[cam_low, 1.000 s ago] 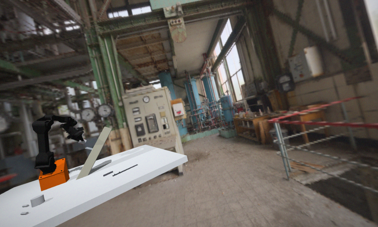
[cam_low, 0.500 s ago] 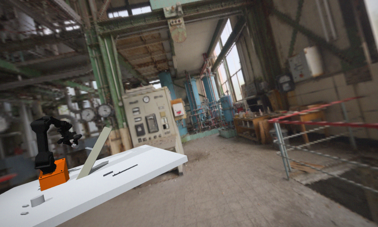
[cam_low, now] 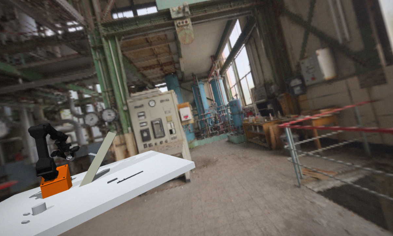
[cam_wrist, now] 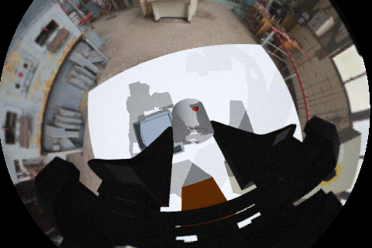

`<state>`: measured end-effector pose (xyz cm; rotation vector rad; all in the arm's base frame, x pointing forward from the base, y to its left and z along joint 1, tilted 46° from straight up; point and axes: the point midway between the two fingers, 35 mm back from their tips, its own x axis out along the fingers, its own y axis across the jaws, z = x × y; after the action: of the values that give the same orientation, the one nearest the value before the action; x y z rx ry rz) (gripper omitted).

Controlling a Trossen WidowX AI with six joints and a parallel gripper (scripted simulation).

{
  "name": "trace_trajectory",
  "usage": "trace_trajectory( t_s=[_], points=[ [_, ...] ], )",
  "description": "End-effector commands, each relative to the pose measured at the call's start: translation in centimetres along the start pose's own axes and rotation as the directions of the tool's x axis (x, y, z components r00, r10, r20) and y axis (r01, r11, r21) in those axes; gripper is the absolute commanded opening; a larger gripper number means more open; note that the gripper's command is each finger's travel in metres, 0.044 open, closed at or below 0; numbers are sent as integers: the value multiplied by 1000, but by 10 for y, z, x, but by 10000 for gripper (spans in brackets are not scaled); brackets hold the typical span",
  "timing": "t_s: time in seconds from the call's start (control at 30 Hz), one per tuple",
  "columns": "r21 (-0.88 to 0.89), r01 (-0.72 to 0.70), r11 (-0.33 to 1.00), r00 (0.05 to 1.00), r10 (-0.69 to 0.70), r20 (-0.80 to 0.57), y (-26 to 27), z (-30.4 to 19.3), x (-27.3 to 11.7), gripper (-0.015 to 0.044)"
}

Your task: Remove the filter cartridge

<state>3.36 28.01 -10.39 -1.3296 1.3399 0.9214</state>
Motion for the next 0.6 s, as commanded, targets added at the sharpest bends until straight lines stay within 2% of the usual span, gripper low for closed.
trace_trajectory(
  t_s=[0.0, 0.4, 0.57],
  points=[
    [-92, -53, 994, 999, 53, -5, 28, -13, 20, 0],
    [-341, -206, 917, 978, 200, -54, 96, -72, 68, 0],
    [-354, -214, 910, 977, 207, -58, 99, -76, 70, 0]
  ],
)
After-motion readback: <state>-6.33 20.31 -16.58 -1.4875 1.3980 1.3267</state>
